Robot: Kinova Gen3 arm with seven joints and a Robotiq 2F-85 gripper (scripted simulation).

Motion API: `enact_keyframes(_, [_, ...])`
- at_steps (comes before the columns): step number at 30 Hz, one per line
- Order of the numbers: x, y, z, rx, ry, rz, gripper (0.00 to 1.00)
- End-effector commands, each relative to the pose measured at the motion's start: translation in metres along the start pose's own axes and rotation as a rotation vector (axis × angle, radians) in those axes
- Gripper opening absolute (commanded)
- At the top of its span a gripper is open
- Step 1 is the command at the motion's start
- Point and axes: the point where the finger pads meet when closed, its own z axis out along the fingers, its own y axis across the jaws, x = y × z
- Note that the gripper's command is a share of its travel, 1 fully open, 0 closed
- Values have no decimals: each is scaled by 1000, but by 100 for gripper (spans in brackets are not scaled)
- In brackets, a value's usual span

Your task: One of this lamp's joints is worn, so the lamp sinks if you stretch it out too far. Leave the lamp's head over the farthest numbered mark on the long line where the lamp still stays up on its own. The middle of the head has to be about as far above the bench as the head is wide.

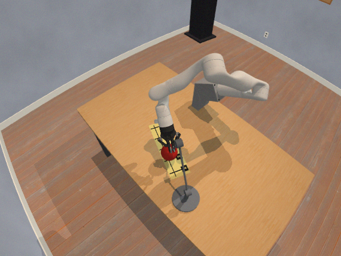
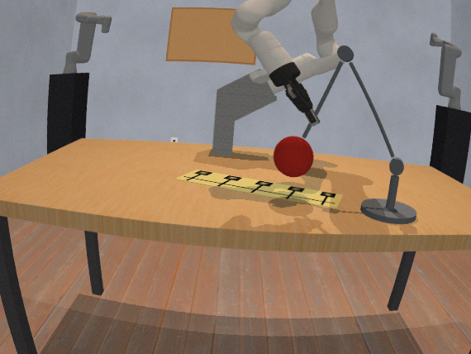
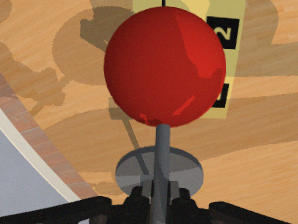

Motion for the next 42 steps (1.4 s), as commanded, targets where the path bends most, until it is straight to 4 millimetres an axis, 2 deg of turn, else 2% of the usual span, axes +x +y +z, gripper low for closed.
enact_keyframes(1, [1, -1, -2, 2, 0, -2, 0])
enact_keyframes(32, [59, -3, -33, 0, 0, -11, 0])
enact_keyframes(42, [61, -3, -35, 0, 0, -11, 0])
